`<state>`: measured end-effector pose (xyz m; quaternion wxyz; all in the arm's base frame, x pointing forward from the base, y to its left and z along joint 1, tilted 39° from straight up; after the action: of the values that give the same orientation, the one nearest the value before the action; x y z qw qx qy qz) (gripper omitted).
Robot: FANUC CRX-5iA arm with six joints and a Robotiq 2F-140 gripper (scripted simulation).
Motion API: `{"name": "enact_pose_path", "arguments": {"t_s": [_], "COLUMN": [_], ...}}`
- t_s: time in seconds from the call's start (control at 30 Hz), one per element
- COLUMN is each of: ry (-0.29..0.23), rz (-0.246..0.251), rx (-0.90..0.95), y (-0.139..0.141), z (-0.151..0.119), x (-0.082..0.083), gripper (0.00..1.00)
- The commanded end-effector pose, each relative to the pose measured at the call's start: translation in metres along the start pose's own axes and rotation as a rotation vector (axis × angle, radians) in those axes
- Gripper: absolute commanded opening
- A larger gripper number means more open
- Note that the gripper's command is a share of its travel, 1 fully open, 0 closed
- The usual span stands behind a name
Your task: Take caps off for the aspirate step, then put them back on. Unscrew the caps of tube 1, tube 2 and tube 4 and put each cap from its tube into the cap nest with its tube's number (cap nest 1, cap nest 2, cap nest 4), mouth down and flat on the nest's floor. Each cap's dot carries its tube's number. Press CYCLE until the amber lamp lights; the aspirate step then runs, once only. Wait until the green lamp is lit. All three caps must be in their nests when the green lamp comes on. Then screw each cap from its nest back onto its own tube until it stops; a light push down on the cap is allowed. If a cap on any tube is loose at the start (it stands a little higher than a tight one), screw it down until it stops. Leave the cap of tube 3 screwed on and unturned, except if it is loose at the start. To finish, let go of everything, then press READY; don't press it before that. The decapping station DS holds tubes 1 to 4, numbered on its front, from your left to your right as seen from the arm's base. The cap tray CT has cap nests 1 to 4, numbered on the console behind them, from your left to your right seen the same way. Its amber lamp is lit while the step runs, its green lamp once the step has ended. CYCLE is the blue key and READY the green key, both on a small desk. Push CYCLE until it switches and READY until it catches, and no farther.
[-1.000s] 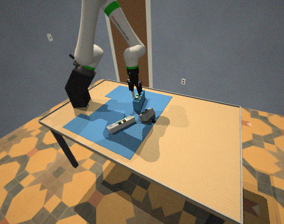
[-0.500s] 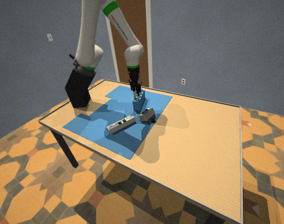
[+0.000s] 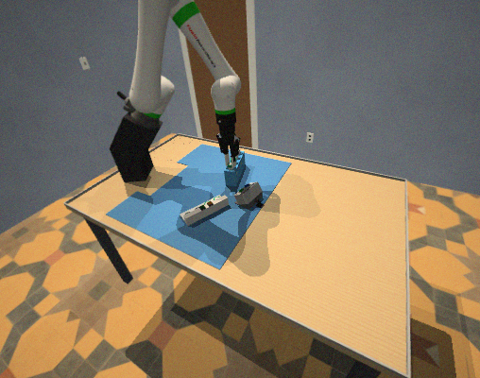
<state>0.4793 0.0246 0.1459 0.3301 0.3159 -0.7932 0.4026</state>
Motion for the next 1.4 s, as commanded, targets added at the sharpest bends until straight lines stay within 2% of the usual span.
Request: {"name": "enact_pose_path", "arguments": {"t_s": [0.0, 0.47, 0.57, 0.73, 0.77, 1.17, 1.27, 1.37], "ry": [-0.009, -0.011, -0.011, -0.011, -0.011, -0.011, -0.011, -0.010], "rz": [-0.005, -0.002, -0.001, -0.001, -0.001, -0.001, -0.003, -0.003], "rx": [0.131, 0.831, 0.878, 0.878, 0.878, 0.878, 0.628, 0.544], "y": [-0.0004, -0.0004, -0.0004, -0.0004, -0.0004, -0.0004, -0.0004, -0.0004], "z": [0.0013, 0.0013, 0.0013, 0.0013, 0.0013, 0.0013, 0.0013, 0.0013], "x": [0.0001, 0.0005, 0.0005, 0.0005, 0.0005, 0.0005, 0.0005, 0.0005], "gripper": [0.00, 0.00, 0.00, 0.00, 0.35, 0.35, 0.35, 0.35]}}
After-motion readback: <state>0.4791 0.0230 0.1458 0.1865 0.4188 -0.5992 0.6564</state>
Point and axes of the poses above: the point where the finger pads meet when closed, its own x axis back along the fingers, its own y axis across the jaws, z = x × y, the point moved 2 cm from there along x, back along the fingers, and after that the axes turned 12 degrees about -x, right-handed, at the moved point
